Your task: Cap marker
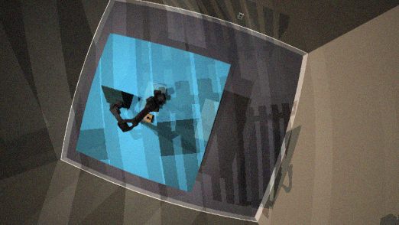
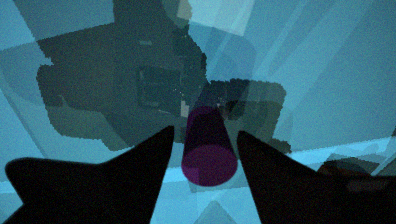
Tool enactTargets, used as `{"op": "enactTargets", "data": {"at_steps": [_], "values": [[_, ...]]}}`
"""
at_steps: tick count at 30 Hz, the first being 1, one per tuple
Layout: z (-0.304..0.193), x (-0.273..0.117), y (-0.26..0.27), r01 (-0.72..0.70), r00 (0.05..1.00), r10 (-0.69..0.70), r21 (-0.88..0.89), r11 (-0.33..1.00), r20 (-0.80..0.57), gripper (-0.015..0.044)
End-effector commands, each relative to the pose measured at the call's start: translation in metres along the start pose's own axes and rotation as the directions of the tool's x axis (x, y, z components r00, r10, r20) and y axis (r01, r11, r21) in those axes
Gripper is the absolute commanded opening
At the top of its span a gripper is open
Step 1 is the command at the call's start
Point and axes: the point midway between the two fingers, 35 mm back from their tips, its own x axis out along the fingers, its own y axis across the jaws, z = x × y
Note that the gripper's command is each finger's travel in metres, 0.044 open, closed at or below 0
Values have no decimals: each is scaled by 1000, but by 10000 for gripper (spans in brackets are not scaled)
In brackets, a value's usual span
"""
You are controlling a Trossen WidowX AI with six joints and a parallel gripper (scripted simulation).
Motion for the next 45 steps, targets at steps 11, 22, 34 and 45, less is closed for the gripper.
{"op": "enactTargets", "data": {"at_steps": [11,22,34,45], "values": [[0,2,1,3,1000,-3,-4,1000,2,88],[2,-30,2,0,1000,0,-4,1000,3,0],[0,-60,0,0,1000,0,-4,1000,2,0],[-8,-74,-32,-1,1000,1,-6,1000,2,0]]}}
